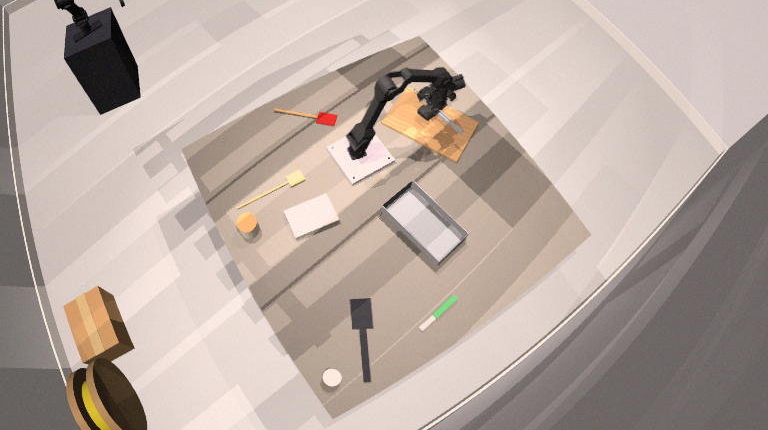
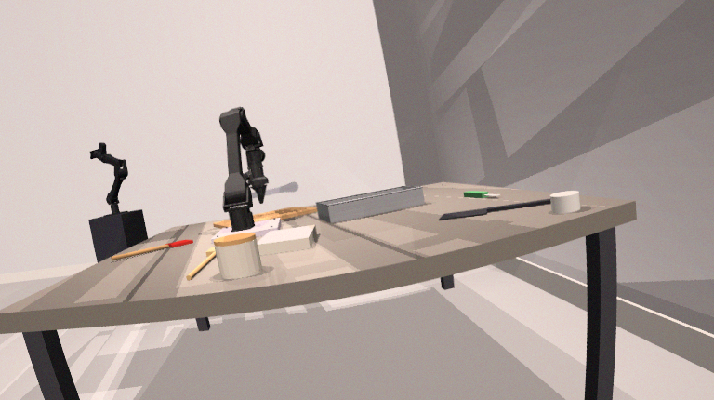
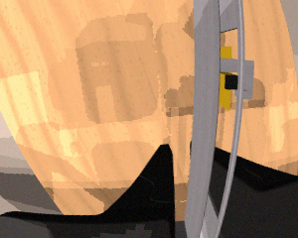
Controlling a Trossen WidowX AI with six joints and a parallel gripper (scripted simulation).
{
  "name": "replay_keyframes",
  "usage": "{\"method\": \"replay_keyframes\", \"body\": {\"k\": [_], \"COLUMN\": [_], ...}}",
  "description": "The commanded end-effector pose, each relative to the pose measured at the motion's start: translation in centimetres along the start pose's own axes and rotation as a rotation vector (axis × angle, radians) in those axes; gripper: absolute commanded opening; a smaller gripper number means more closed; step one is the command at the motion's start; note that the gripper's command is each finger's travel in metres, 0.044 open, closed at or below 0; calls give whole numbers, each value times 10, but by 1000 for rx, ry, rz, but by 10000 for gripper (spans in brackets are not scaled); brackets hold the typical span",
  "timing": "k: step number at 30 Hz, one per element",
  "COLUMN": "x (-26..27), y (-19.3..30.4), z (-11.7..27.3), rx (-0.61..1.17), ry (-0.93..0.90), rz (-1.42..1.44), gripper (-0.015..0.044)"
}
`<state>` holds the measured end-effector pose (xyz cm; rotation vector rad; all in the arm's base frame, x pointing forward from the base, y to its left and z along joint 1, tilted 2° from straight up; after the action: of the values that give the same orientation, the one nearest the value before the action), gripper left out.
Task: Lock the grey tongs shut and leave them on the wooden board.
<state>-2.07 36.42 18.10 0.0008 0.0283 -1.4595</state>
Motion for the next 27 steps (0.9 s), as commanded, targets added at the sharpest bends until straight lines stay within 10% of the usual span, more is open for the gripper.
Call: {"method": "replay_keyframes", "body": {"k": [1, 12, 27], "x": [2, 3, 2], "y": [0, -1, 0], "z": [-9, -17, -15], "rx": [-6, -6, 0], "ry": [-7, -7, -3], "rz": [0, 0, 1], "gripper": [-150, -150, 244]}}
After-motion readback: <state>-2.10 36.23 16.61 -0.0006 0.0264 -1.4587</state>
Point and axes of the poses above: the point midway between the two fingers, 35 mm back from their tips, its own z axis back along the fingers, its own x axis across the jaws, y = z × x, the point moved 10 cm from there along z, back along the fingers, and after that the axes turned 15 degrees about -z, right-handed, at the moved point
